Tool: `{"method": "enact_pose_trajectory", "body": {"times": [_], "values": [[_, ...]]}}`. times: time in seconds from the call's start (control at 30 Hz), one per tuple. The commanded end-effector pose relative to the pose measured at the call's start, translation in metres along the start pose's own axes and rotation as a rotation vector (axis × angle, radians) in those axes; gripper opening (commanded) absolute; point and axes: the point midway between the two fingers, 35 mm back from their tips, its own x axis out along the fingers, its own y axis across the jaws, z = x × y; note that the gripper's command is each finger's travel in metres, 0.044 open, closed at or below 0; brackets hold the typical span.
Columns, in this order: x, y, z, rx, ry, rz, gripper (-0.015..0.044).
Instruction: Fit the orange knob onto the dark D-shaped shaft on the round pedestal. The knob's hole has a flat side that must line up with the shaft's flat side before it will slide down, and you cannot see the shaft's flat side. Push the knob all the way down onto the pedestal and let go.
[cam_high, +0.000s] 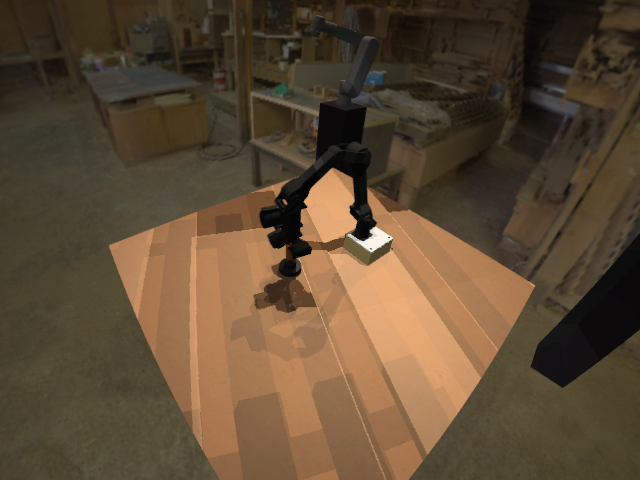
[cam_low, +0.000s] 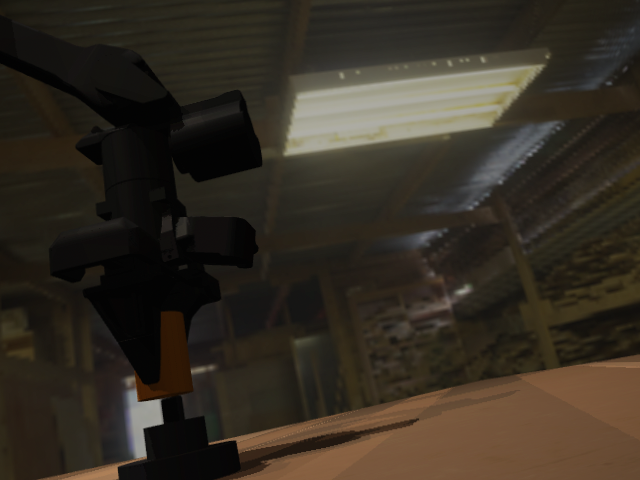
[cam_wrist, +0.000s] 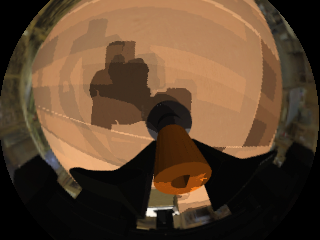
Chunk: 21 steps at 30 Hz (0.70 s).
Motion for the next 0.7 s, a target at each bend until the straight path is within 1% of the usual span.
{"method": "enact_pose_trajectory", "body": {"times": [0.0, 0.67], "values": [[-0.0005, 0.0002, 0.0007, 0.020, -0.005, -0.001, 0.0000], [0.0020, -0.0022, 0.0073, 0.020, -0.005, -0.001, 0.0000]]}}
